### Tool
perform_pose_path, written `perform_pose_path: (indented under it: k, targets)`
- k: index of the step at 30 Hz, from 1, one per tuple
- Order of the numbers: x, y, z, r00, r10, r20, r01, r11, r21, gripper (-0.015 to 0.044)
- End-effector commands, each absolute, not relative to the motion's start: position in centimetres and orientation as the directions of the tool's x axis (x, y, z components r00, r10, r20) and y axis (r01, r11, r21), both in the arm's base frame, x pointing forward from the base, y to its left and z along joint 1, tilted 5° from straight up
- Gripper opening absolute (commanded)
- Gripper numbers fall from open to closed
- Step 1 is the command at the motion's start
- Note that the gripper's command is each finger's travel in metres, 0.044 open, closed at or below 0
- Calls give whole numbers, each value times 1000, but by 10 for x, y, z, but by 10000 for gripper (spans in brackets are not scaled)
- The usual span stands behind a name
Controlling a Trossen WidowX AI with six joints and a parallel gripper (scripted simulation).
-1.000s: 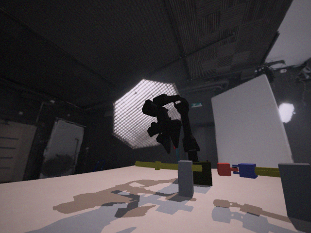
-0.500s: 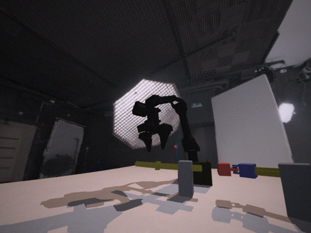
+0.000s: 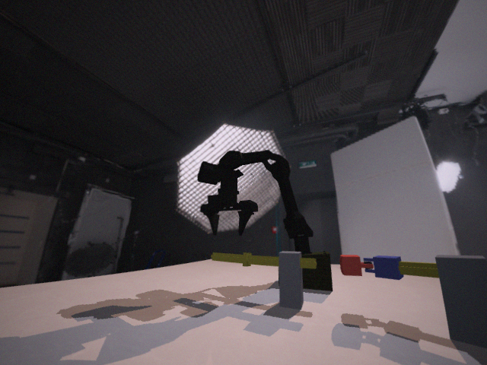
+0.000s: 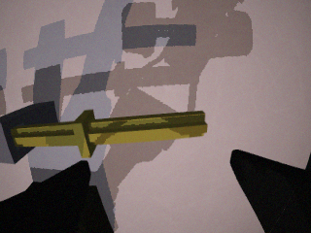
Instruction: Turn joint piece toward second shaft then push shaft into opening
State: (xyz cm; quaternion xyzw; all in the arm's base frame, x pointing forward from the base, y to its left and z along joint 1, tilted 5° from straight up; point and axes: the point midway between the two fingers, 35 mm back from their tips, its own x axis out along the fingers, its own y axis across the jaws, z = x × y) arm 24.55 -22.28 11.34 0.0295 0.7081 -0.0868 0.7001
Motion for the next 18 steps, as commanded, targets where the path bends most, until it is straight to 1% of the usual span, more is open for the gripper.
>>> perform_pose_path:
  k: [1, 3, 9, 18]
  targets:
    - [245, -226, 115, -24, -90, -996, 134, 987, -92, 440]
    - [245, -227, 113, -22, -90, -996, 156, 983, -92, 440]
    - [245, -228, 104, -9, -91, -996, 348, 933, -89, 440]
    - [245, -230, 90, 11, -93, -996, 616, 785, -67, 440]
